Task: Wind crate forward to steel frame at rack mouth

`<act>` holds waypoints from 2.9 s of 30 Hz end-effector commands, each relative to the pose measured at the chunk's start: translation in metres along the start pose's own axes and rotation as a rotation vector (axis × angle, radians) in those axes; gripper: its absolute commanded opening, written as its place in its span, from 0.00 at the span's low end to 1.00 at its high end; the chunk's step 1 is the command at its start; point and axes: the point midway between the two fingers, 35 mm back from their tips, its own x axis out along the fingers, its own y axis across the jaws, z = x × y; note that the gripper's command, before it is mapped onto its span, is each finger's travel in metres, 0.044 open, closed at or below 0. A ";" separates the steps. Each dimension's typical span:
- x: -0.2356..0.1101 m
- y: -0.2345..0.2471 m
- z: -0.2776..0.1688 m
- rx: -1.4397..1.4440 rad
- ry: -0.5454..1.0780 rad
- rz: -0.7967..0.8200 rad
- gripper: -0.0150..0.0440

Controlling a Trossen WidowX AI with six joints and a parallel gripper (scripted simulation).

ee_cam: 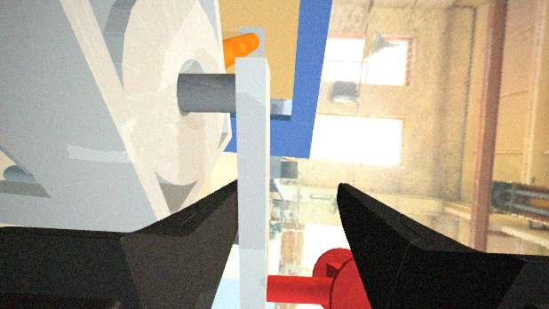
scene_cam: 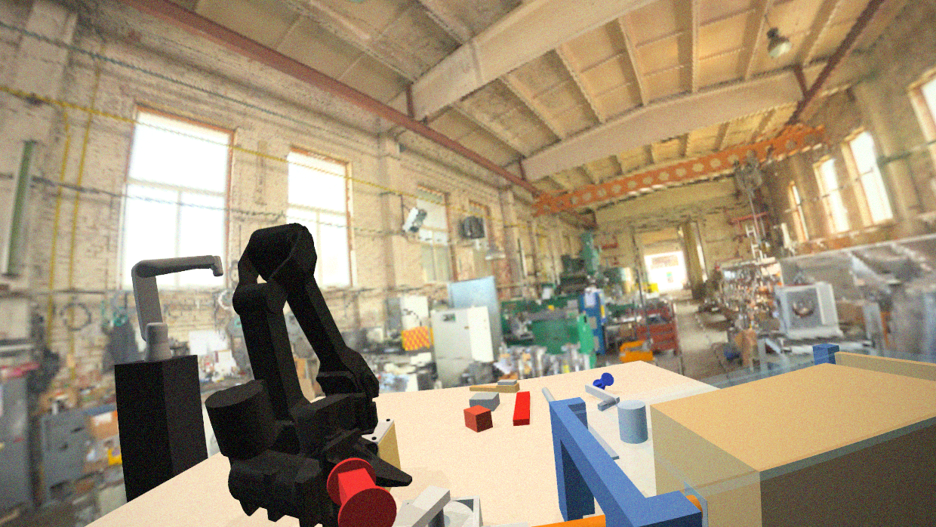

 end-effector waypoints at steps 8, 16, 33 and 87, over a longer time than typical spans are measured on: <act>0.000 0.000 0.001 -0.004 -0.006 -0.002 0.66; 0.000 0.000 0.001 -0.004 -0.006 -0.002 0.66; -0.076 0.022 -0.004 -0.007 0.158 0.048 0.66; -0.110 -0.090 0.004 -0.016 0.271 0.018 0.66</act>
